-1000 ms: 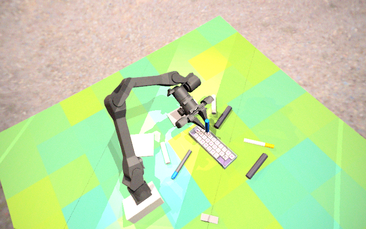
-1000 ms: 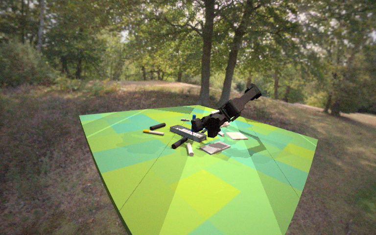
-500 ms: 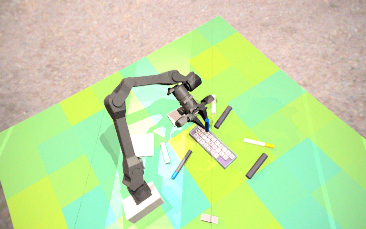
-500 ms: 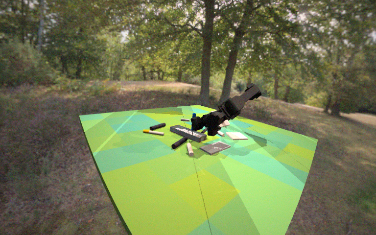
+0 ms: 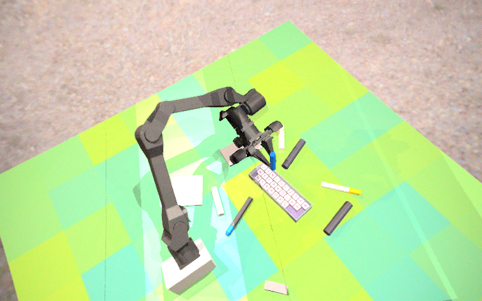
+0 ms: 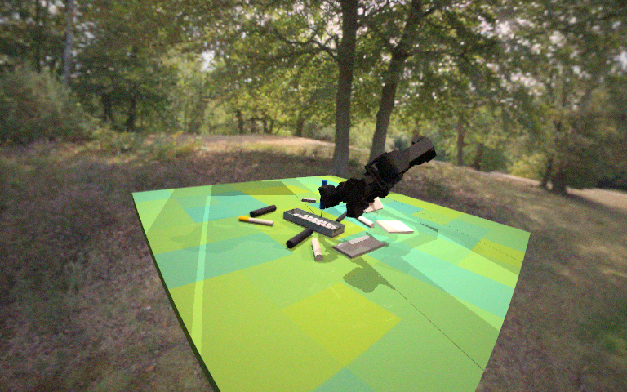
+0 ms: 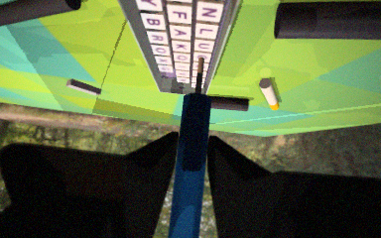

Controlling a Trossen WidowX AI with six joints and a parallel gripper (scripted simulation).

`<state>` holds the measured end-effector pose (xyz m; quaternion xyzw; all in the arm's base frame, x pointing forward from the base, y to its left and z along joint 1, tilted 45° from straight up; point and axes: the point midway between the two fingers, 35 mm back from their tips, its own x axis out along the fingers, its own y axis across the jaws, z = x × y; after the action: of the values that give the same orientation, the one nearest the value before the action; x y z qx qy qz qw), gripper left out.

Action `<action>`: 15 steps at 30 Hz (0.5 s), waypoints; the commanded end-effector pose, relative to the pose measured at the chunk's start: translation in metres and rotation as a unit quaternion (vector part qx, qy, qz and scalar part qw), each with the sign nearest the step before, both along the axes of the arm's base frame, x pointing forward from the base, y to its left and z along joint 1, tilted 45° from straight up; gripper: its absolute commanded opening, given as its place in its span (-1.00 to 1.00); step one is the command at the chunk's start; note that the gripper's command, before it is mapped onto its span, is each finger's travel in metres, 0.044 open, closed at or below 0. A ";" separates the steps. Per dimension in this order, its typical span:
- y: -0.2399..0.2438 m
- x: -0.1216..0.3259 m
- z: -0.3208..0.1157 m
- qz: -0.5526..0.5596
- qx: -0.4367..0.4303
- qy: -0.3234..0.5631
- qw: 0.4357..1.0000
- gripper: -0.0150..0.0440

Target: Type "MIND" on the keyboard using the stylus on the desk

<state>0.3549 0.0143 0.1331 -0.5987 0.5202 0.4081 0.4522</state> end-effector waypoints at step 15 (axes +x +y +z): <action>0.014 -0.040 0.016 0.002 -0.001 -0.004 1.000 -0.49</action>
<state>0.3289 0.0267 0.1425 -0.6002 0.5170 0.4123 0.4499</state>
